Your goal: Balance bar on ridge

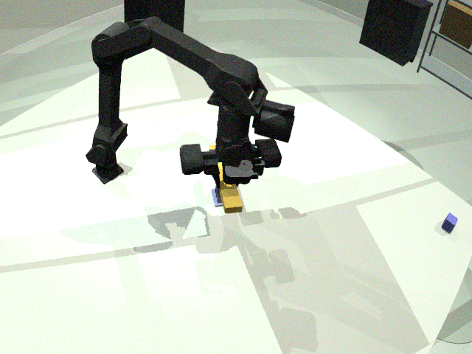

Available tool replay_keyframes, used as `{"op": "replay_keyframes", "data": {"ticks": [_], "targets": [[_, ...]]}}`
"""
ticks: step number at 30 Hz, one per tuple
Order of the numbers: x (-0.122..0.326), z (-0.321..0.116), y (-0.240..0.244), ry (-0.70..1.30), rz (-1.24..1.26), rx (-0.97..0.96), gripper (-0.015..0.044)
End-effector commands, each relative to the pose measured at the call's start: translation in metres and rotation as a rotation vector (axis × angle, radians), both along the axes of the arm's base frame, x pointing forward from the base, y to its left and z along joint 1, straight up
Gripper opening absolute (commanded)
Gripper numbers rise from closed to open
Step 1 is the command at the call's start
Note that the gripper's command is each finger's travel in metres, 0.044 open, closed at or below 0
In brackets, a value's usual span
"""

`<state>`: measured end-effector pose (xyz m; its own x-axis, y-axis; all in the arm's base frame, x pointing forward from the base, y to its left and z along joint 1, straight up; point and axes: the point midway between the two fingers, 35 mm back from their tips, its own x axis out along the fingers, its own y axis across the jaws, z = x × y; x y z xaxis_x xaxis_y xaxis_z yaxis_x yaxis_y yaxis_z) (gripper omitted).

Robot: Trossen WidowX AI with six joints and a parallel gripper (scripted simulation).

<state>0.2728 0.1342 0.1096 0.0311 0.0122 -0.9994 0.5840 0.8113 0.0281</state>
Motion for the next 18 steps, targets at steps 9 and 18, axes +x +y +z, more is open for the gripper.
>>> {"op": "replay_keyframes", "data": {"ticks": [9,18], "targets": [[-0.0003,-0.002,0.0004,0.002,0.002,0.002,0.0],[-0.0004,-0.0027,0.0003,0.002,0.002,0.002,0.0]]}}
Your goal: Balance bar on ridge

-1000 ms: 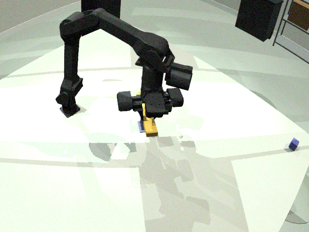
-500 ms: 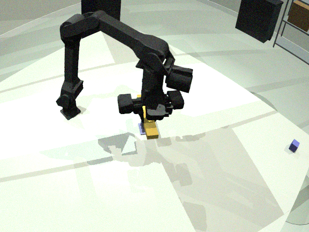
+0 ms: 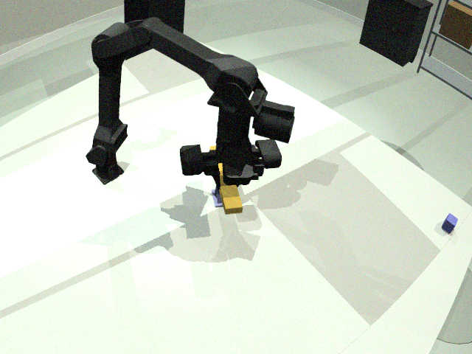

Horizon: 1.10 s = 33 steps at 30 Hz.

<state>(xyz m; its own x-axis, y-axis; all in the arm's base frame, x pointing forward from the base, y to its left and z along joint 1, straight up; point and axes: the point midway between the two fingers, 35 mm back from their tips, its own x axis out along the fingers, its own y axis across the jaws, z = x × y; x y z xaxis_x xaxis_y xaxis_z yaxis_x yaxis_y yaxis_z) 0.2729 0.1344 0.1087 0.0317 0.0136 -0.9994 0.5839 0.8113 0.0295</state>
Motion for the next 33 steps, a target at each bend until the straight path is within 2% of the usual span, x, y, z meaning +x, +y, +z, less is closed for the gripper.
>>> {"op": "replay_keyframes", "data": {"ticks": [1,33], "targets": [[-0.0004,-0.002,0.0001,0.002,0.002,0.001,0.0],[-0.0004,-0.0046,-0.0002,0.002,0.002,0.001,0.0]]}}
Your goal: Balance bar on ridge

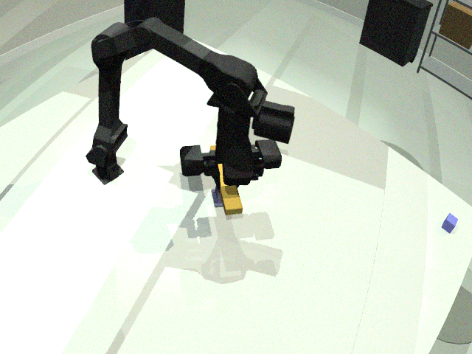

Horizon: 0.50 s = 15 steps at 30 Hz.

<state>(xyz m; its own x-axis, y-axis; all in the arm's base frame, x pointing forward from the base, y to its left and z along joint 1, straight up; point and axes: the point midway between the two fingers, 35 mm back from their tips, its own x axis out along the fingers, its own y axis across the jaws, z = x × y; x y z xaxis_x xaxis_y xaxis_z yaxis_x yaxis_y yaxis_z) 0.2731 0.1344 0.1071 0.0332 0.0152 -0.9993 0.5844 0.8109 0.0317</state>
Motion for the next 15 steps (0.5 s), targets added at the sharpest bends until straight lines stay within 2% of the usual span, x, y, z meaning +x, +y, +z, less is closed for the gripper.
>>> {"op": "replay_keyframes", "data": {"ticks": [1,15], "targets": [[-0.0006,-0.0031,-0.0002,0.004,0.002,-0.001,0.0],[-0.0005,-0.0006,-0.0004,0.004,0.002,-0.001,0.0]]}}
